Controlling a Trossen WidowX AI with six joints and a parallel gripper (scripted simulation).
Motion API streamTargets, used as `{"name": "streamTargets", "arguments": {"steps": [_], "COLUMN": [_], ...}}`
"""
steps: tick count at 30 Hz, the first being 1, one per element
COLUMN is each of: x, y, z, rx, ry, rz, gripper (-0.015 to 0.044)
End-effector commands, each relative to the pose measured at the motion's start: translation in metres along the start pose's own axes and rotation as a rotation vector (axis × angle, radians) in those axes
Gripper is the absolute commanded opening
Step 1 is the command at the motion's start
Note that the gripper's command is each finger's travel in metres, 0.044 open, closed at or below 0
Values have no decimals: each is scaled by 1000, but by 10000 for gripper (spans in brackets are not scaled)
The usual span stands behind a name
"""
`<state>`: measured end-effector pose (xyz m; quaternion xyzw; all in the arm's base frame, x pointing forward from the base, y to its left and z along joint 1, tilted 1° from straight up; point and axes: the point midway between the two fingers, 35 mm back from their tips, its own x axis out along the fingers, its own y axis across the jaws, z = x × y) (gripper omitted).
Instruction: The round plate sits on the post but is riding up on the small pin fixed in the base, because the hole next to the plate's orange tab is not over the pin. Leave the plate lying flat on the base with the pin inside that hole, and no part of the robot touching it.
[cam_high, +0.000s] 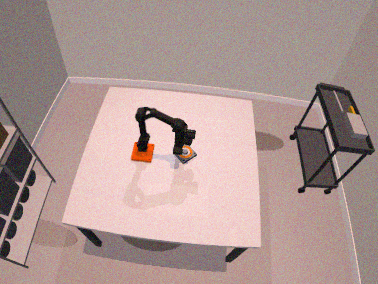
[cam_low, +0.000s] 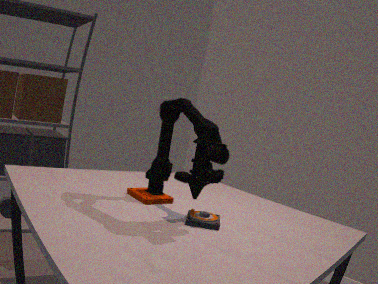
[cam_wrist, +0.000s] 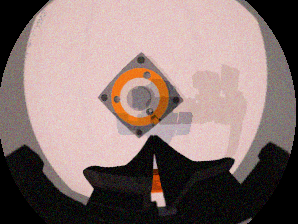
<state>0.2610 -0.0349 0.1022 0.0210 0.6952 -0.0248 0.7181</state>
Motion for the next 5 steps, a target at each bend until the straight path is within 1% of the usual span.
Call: {"name": "streamTargets", "arguments": {"steps": [1,5], "x": [2,2], "y": [0,0], "z": [0,0], "rx": [0,0], "ry": [3,3], "rz": [0,0], "gripper": [0,0]}}
